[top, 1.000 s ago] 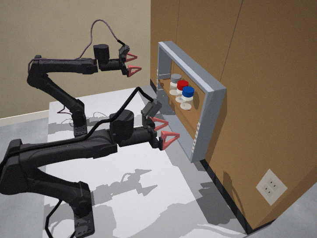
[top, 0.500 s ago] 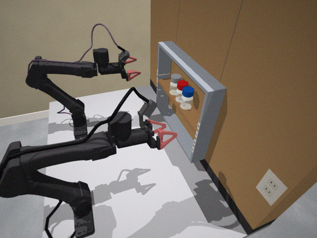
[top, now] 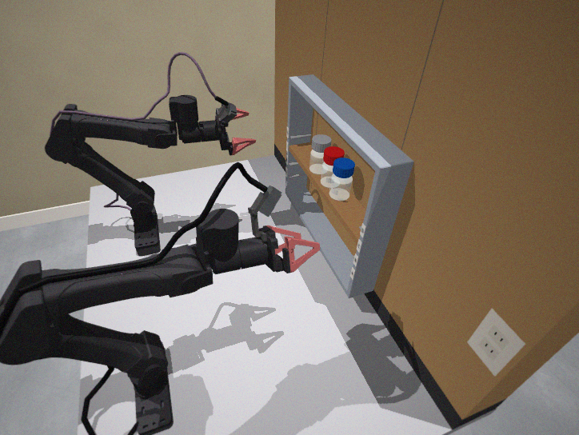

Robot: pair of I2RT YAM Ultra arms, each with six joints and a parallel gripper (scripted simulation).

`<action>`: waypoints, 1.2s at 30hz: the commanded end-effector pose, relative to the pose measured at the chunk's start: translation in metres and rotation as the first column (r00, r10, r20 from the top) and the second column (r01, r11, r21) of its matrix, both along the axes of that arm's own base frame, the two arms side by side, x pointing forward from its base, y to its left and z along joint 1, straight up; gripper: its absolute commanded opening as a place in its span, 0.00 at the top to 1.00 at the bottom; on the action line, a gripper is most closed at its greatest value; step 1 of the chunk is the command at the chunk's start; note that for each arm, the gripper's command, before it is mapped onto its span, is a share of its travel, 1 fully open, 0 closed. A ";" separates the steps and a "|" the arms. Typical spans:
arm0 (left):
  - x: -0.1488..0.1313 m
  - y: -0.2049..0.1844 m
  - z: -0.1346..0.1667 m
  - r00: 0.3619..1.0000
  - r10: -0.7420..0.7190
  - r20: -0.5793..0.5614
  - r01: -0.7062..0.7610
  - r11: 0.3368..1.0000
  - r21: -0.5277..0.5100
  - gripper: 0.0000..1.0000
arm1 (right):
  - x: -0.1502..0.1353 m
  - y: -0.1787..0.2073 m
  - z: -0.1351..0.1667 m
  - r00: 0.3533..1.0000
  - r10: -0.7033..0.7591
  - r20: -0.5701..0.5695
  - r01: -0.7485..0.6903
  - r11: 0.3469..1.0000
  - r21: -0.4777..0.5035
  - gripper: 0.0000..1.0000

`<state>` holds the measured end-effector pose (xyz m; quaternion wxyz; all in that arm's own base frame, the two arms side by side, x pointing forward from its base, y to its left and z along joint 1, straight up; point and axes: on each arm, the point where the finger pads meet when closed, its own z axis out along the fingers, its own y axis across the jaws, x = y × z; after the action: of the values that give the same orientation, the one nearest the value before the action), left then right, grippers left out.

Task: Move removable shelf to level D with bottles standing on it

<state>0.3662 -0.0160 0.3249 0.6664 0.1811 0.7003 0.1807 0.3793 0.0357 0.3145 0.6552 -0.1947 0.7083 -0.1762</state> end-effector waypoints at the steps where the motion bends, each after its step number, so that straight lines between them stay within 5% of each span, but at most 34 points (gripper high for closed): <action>1: -0.006 -0.002 0.003 0.999 0.002 0.032 -0.003 0.998 0.059 0.00 | -0.009 0.001 0.017 0.997 -0.001 0.072 0.004 0.999 -0.045 0.00; 36: -0.018 -0.013 -0.039 1.000 -0.003 0.026 -0.007 0.921 0.390 0.00 | -0.015 0.021 -0.021 0.997 0.028 0.072 0.001 0.926 -0.377 0.00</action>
<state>0.3532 -0.0274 0.2807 0.6218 0.2994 0.6594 0.2982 0.3699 0.0564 0.2764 0.6159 -0.3185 0.6590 -0.2916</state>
